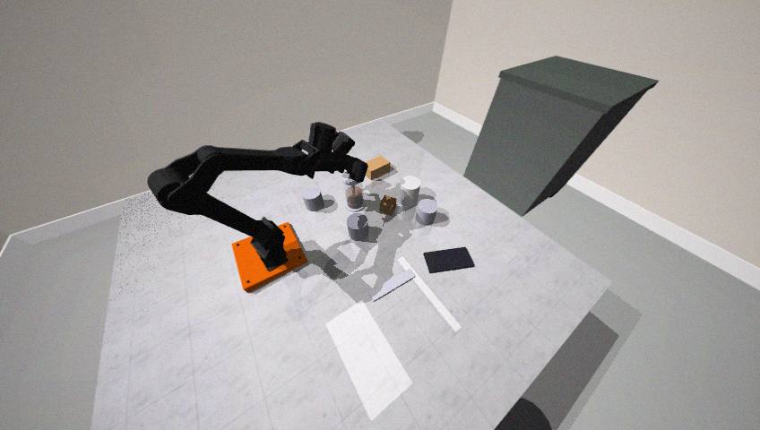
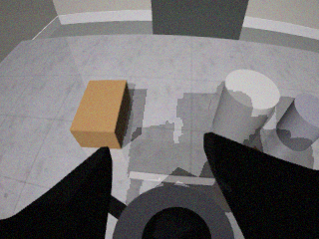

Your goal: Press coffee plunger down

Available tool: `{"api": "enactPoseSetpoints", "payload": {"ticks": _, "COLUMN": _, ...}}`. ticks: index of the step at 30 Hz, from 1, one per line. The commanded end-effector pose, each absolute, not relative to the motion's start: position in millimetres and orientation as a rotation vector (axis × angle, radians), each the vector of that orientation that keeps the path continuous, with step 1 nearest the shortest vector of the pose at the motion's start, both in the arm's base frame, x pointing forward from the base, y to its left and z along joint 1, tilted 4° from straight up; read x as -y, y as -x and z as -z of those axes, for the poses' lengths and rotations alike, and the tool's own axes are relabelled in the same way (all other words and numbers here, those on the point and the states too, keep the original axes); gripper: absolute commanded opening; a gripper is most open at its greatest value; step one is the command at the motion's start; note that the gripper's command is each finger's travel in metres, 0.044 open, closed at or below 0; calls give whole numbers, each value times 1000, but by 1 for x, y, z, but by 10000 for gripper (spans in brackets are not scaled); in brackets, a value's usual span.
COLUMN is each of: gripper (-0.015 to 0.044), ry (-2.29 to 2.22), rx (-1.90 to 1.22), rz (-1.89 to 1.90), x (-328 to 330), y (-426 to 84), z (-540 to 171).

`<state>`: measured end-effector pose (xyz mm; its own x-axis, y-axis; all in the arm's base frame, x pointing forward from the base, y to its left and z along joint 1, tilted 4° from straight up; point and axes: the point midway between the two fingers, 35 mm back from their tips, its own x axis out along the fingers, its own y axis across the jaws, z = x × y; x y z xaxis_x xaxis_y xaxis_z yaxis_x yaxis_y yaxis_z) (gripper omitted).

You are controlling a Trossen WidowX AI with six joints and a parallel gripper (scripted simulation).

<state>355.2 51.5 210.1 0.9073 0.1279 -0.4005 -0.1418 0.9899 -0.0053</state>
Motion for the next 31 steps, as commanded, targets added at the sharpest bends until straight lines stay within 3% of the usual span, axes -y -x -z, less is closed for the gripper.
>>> {"api": "enactPoseSetpoints", "payload": {"ticks": 1, "gripper": 338, "ry": 35, "rx": -414, "rz": -139, "x": -51, "y": -355, "z": -209}}
{"api": "enactPoseSetpoints", "payload": {"ticks": 5, "gripper": 440, "ry": 35, "rx": -414, "rz": -139, "x": -51, "y": -355, "z": -209}}
{"api": "enactPoseSetpoints", "payload": {"ticks": 11, "gripper": 440, "ry": 35, "rx": -417, "rz": -139, "x": -51, "y": -350, "z": -223}}
{"api": "enactPoseSetpoints", "payload": {"ticks": 18, "gripper": 440, "ry": 34, "rx": -434, "rz": -138, "x": -45, "y": -310, "z": -282}}
{"api": "enactPoseSetpoints", "payload": {"ticks": 31, "gripper": 440, "ry": 34, "rx": -434, "rz": -138, "x": -45, "y": -310, "z": -280}}
